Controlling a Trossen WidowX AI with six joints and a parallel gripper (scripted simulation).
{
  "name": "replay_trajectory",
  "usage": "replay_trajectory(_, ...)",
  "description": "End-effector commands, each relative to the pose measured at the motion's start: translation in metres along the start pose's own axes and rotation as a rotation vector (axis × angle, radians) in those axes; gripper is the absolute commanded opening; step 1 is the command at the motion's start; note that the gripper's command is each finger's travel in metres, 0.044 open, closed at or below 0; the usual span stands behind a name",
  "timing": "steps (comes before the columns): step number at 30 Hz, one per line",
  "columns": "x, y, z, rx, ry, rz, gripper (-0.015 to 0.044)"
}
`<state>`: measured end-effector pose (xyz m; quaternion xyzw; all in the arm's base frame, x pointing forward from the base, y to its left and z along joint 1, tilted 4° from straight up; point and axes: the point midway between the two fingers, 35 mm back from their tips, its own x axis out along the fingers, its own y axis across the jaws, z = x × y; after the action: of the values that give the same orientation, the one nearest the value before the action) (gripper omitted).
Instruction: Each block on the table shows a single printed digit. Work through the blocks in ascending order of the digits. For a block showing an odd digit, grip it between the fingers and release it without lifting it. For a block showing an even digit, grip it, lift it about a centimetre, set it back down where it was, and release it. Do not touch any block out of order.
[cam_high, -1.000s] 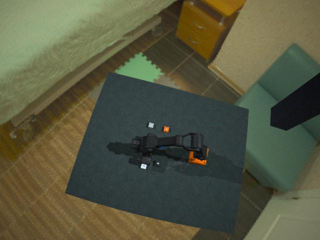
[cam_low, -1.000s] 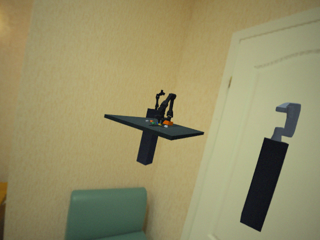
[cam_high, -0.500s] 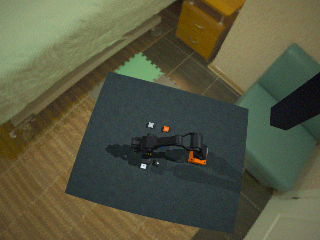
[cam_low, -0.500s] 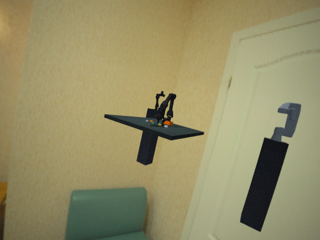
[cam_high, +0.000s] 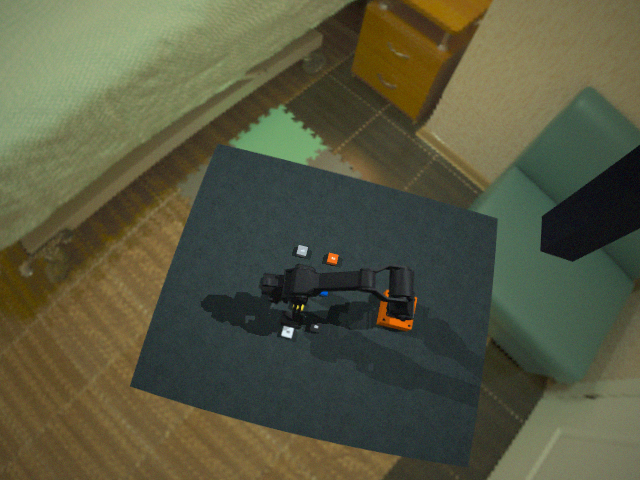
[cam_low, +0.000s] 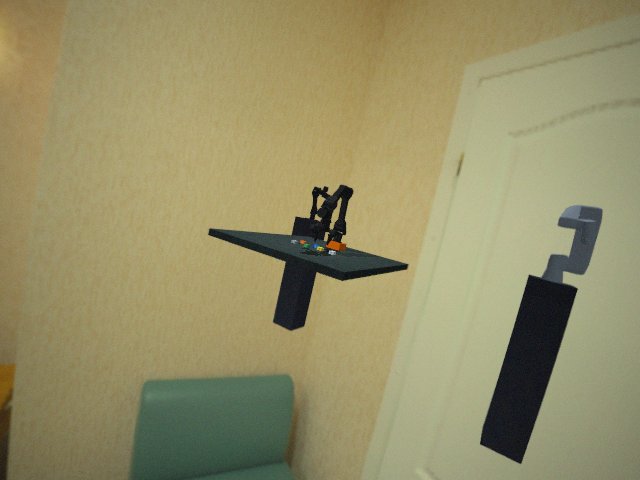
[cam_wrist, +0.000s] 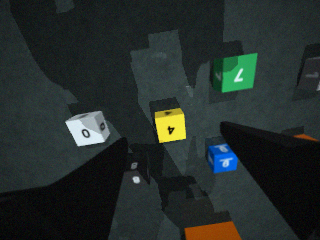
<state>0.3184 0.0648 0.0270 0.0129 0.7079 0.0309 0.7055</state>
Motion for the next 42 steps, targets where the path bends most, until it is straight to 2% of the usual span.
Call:
replay_trajectory(1,-0.024,0.000,0.002,-0.003,-0.001,0.001,0.0321)
replay_trajectory(5,-0.079,0.000,0.000,-0.003,-0.001,0.001,0.0216)
replay_trajectory(9,-0.082,0.000,0.000,-0.003,-0.001,0.001,0.0120)
replay_trajectory(17,-0.082,-0.002,0.002,-0.003,-0.001,0.001,0.0120)
replay_trajectory(22,-0.083,-0.066,0.036,-0.003,-0.004,-0.006,0.0120)
replay_trajectory(26,-0.083,-0.077,0.040,-0.003,-0.004,-0.007,0.0120)
replay_trajectory(28,-0.072,-0.077,0.041,-0.001,-0.003,-0.006,0.0172)
replay_trajectory(32,-0.011,-0.077,0.041,-0.001,-0.002,-0.006,0.0278)
replay_trajectory(36,-0.002,-0.077,0.040,-0.003,-0.004,-0.007,0.0383)
replay_trajectory(37,-0.002,-0.077,0.040,-0.003,-0.004,-0.007,0.0400)
replay_trajectory(42,0.001,-0.077,0.040,-0.003,-0.004,-0.006,0.0400)
